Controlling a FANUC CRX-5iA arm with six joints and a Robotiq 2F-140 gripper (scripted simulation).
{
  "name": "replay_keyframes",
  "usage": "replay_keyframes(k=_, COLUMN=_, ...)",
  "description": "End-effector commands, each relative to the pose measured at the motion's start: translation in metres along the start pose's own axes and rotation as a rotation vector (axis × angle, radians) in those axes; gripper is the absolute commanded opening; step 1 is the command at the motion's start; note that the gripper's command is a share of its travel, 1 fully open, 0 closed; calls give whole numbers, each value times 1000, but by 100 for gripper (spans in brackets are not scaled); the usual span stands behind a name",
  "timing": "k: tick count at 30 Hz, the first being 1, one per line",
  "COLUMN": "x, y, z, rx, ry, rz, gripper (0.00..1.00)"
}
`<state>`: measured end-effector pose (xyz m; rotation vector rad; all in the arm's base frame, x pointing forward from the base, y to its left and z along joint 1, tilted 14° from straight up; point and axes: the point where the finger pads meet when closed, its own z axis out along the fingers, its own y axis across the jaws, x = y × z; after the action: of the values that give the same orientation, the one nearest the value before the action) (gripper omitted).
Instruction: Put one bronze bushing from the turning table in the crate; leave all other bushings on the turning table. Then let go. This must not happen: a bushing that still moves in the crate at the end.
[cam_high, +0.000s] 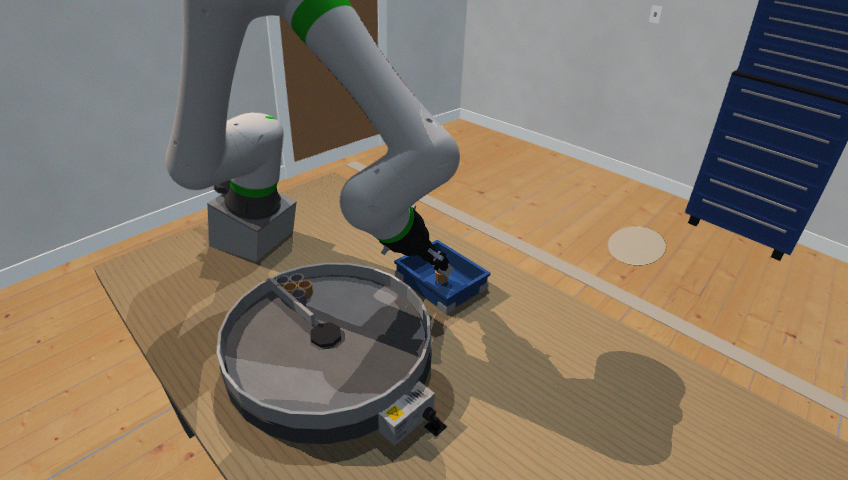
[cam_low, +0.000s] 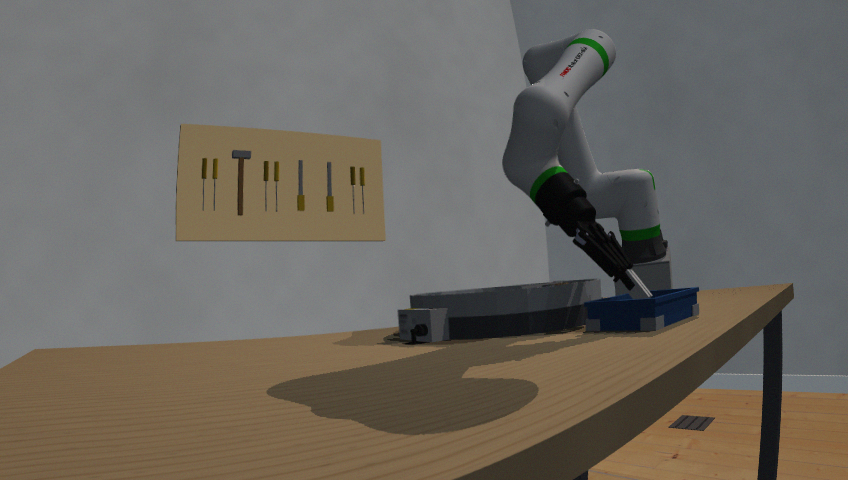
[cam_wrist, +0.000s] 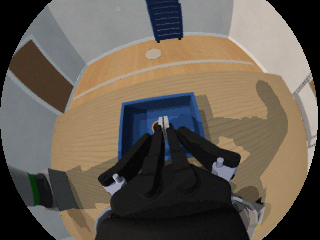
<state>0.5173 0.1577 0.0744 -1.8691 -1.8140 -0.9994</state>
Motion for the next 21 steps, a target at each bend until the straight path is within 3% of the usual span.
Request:
replay_keyframes(k=1, x=0, y=0, z=0, rx=0, ry=0, rz=0, gripper=0)
replay_keyframes(k=21, x=-3, y=0, z=4, rx=0, ry=0, rz=0, gripper=0)
